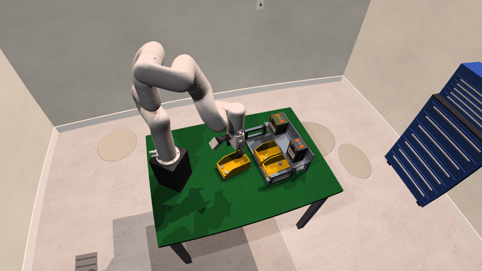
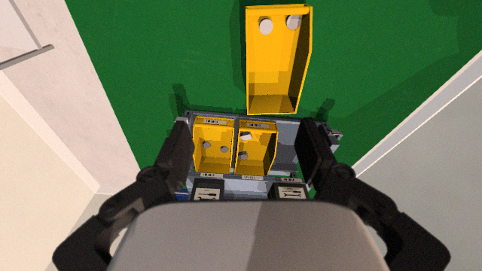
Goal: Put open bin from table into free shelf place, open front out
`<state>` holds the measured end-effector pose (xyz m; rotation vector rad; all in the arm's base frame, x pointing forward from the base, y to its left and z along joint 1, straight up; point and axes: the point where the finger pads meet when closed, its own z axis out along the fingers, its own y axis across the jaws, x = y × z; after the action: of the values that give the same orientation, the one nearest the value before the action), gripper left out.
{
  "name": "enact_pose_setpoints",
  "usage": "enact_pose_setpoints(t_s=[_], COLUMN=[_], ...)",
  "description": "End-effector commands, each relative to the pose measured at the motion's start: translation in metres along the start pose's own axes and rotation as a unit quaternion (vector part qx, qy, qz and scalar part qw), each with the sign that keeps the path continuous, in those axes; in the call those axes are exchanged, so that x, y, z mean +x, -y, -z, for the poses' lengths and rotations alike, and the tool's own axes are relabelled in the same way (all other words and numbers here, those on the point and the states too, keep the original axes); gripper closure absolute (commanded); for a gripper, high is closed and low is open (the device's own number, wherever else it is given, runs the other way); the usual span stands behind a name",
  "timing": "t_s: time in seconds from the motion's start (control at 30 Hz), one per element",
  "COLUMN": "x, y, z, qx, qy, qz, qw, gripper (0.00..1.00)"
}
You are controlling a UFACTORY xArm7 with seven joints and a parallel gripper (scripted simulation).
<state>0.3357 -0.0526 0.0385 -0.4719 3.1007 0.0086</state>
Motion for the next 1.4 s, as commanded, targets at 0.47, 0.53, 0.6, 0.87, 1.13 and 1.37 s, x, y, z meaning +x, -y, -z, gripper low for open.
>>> enact_pose_setpoints(t_s=[0.47, 0.53, 0.6, 0.87, 1.13, 1.37], x=[-0.0058, -0.0079, -0.0079, -0.0079, -0.0105, -0.0105], y=[-0.0022, -0.0035, -0.0035, -0.0035, -0.0051, -0.0051], z=[0.0009, 0.0009, 0.0009, 0.0009, 0.0009, 0.0009], qx=[0.001, 0.001, 0.001, 0.001, 0.001, 0.001], qy=[0.001, 0.001, 0.001, 0.001, 0.001, 0.001], qz=[0.0, 0.0, 0.0, 0.0, 0.0, 0.0], qw=[1.0, 1.0, 1.0, 1.0, 1.0, 1.0], gripper=[0.0, 0.0, 0.0, 0.0, 0.0, 0.0])
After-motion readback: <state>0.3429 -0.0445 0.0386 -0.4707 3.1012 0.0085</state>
